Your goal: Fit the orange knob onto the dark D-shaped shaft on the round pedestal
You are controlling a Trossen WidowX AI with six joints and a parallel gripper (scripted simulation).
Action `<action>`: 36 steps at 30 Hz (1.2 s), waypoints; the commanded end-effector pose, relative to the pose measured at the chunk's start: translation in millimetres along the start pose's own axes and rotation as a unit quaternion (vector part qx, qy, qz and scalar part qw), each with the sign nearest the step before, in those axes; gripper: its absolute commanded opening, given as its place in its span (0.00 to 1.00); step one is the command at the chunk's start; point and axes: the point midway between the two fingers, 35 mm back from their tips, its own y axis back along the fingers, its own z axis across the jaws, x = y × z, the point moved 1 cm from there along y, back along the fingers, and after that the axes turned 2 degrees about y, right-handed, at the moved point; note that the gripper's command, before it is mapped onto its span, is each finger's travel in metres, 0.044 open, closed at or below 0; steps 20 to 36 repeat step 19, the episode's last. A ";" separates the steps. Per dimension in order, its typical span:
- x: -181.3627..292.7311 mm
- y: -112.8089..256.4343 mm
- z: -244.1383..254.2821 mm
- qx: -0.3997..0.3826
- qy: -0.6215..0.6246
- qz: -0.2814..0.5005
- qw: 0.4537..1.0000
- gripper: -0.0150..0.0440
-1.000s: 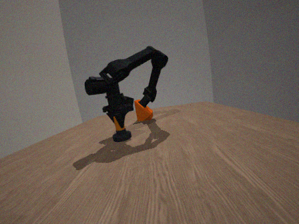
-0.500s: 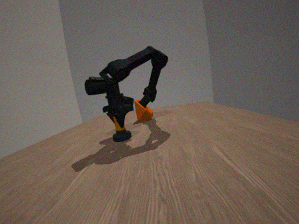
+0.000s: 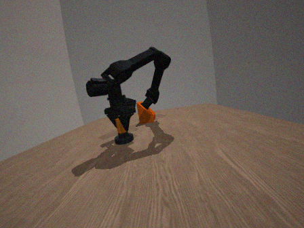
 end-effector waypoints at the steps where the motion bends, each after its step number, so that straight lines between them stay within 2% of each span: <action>1: 0.0 0.2 -0.1 0.000 0.001 0.000 1.000 1.00; 4: 1.6 12.5 -0.5 -0.002 0.002 0.004 1.000 1.00; 8: 0.5 83.8 -0.6 -0.011 0.005 0.021 1.000 1.00; 10: -1.5 96.1 -0.3 -0.012 0.006 0.023 1.000 1.00; 36: 3.1 96.3 -0.9 -0.012 0.006 0.023 1.000 1.00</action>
